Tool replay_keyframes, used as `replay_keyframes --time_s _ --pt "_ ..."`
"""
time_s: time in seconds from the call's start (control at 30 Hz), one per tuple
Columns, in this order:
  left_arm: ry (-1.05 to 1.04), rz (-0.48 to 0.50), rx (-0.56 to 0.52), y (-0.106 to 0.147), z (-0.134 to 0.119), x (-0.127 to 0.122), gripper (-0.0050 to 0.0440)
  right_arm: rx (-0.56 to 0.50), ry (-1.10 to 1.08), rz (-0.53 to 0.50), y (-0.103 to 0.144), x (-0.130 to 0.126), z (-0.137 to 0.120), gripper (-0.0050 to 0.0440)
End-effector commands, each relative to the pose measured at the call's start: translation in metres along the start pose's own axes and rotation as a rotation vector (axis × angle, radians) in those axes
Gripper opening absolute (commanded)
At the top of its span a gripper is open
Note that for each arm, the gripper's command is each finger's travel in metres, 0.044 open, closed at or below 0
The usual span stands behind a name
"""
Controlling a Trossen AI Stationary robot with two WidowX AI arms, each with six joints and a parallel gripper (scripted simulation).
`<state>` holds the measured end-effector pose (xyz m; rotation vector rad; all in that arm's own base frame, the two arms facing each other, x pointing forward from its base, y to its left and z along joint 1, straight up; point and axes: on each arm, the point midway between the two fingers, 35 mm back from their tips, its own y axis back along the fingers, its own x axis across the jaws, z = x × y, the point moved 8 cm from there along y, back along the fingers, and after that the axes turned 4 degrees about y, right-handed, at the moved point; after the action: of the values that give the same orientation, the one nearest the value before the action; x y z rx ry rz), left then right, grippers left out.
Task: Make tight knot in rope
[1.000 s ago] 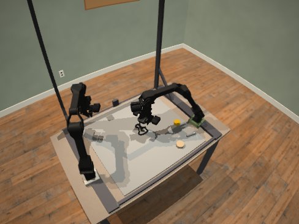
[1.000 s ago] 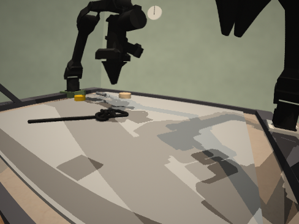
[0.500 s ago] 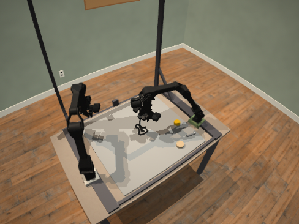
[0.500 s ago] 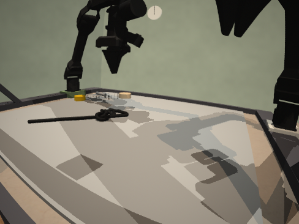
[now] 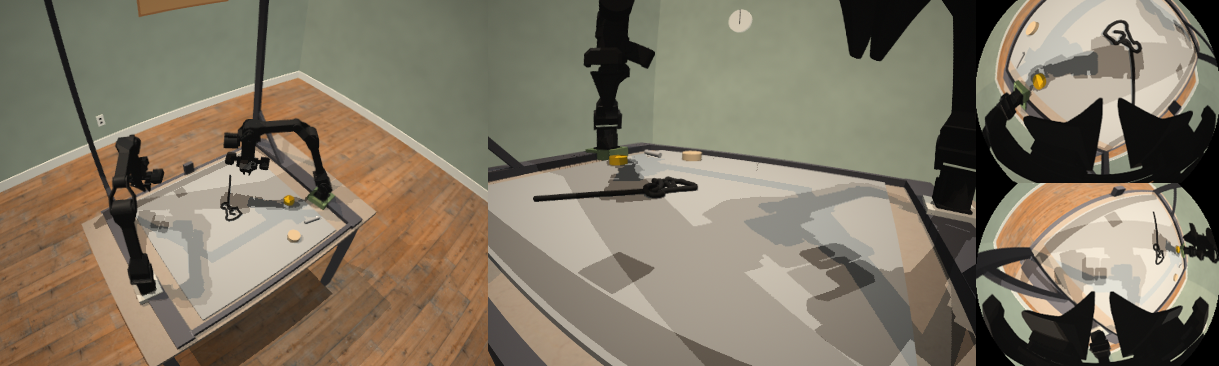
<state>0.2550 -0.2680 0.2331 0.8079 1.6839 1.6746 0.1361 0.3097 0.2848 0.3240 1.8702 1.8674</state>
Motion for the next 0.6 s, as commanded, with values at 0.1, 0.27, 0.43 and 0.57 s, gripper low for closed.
replay_keyframes --time_s 0.1,0.27,0.43,0.57 --pt "0.168 -0.014 0.001 0.009 -0.046 0.027 0.0085 -0.024 -0.007 0.002 0.008 -0.002 -0.003 0.0085" --pt "0.188 -0.014 0.001 0.009 -0.051 0.031 0.0085 -0.024 -0.007 0.002 0.008 -0.002 -0.003 0.0085" --pt "0.188 -0.014 0.001 0.009 -0.051 0.031 0.0085 -0.024 -0.007 0.002 0.008 -0.002 -0.003 0.0085" --pt "0.161 -0.014 0.001 0.009 -0.051 0.031 0.0085 -0.024 -0.007 0.002 0.008 -0.002 -0.003 0.0085"
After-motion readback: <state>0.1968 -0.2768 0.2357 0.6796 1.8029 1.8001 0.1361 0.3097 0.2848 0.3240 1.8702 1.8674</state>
